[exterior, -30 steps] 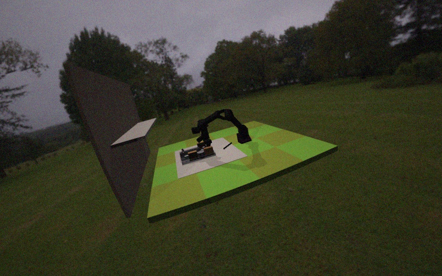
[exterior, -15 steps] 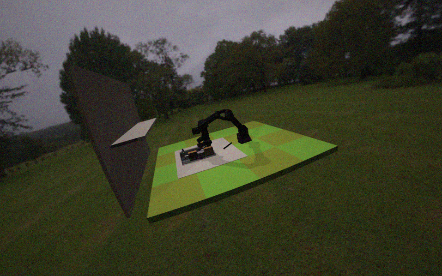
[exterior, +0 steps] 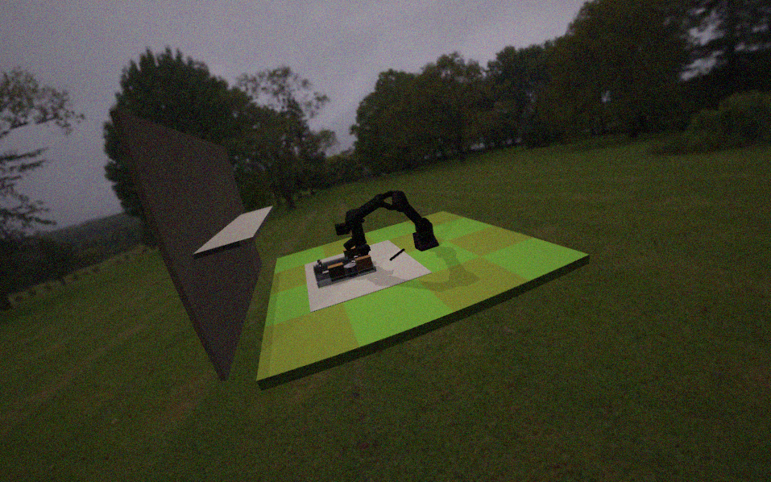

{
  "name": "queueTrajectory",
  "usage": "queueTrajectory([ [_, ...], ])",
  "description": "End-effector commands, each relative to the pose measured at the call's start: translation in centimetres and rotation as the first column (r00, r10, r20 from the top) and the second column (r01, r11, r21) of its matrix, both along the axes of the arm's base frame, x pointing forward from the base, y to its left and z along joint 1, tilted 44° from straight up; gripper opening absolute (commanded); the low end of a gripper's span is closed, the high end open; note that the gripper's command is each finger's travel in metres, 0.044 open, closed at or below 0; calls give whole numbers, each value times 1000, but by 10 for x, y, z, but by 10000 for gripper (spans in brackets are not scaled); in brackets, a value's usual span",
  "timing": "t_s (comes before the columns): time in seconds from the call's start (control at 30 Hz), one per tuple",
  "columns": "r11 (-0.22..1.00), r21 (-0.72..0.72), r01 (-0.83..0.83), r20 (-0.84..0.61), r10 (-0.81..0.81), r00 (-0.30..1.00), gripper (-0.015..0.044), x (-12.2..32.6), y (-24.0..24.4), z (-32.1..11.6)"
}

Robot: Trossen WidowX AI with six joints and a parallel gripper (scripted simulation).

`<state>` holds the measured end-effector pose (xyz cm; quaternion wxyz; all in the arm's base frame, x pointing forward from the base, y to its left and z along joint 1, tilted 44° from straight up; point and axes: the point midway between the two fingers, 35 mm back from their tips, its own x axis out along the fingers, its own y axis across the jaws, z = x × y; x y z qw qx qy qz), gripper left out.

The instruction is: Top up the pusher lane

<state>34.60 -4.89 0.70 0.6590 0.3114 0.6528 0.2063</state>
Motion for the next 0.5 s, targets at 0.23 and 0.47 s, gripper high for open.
queueTrajectory([
  [0.23, 1000, 2, 2, 13, -2, 1000, 0, 1, 1, 1],
  [0.47, 1000, 2, 2, 13, -2, 1000, 0, 0, 1, 1],
])
